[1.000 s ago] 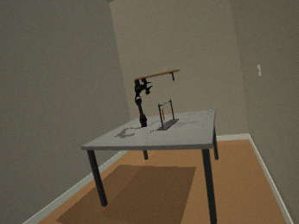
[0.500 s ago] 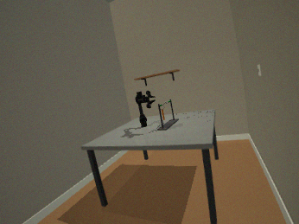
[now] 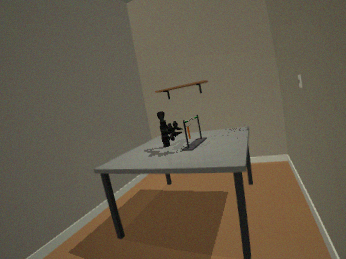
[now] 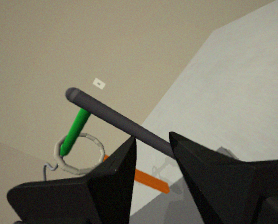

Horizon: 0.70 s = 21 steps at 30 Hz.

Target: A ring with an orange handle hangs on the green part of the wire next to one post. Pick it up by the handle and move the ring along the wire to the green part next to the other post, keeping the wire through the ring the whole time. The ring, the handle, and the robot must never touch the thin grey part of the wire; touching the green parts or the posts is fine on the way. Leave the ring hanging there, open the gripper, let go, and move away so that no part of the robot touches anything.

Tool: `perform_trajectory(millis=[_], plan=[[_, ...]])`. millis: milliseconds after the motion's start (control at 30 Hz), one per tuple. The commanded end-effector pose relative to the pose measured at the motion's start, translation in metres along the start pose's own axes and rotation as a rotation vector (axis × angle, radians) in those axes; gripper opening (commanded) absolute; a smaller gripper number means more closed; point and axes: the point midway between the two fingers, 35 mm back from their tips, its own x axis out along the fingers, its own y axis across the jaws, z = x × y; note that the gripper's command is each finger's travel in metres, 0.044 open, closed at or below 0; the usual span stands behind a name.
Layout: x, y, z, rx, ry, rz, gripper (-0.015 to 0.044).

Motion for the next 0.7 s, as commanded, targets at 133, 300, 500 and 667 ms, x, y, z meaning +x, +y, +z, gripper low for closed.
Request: perform_trajectory(millis=[133,300,500,667], plan=[[-0.017,-0.03,-0.076,-0.214,0.055,-0.006,0.016],[-0.033,-0.033,-0.121,-0.339,0.093,-0.001,0.016],[-0.042,-0.032,-0.143,-0.4,0.11,0.005,0.016],[-0.037,-0.03,-0.141,-0.439,0.111,-0.008,0.016]])
